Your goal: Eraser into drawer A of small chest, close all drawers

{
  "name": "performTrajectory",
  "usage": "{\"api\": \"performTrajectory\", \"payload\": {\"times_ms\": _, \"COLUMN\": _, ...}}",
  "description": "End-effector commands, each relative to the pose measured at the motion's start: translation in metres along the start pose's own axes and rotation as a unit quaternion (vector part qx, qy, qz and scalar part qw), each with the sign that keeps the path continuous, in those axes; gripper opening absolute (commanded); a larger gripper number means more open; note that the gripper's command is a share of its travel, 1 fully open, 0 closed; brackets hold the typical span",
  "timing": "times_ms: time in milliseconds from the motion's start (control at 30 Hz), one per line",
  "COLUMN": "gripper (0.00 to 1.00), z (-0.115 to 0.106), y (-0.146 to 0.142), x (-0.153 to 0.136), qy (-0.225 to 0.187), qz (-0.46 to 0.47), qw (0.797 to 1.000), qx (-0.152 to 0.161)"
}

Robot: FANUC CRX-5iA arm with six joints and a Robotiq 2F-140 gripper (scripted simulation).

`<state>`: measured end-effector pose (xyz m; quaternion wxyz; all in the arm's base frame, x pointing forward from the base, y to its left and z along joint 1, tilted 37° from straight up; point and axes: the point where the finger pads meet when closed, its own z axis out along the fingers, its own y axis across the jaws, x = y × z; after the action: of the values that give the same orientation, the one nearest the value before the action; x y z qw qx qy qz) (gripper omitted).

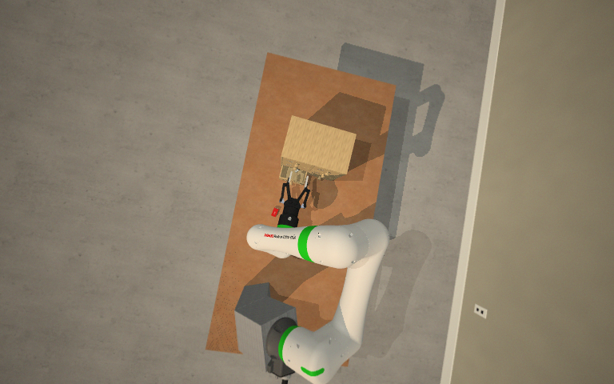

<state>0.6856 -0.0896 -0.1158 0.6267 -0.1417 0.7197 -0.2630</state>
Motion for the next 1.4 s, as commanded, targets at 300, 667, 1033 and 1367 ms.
{"api": "performTrajectory", "payload": {"times_ms": 300, "gripper": 1.00, "z": 0.000, "y": 0.000, "x": 0.000, "qy": 0.000, "qz": 0.000, "qw": 1.000, "qx": 0.000}}
{"api": "performTrajectory", "payload": {"times_ms": 667, "gripper": 1.00, "z": -0.023, "y": 0.000, "x": 0.007, "qy": 0.000, "qz": 0.000, "qw": 1.000, "qx": 0.000}}
{"api": "performTrajectory", "payload": {"times_ms": 1033, "gripper": 1.00, "z": -0.074, "y": 0.000, "x": 0.022, "qy": 0.000, "qz": 0.000, "qw": 1.000, "qx": 0.000}}
{"api": "performTrajectory", "payload": {"times_ms": 1367, "gripper": 1.00, "z": -0.122, "y": 0.000, "x": 0.037, "qy": 0.000, "qz": 0.000, "qw": 1.000, "qx": 0.000}}
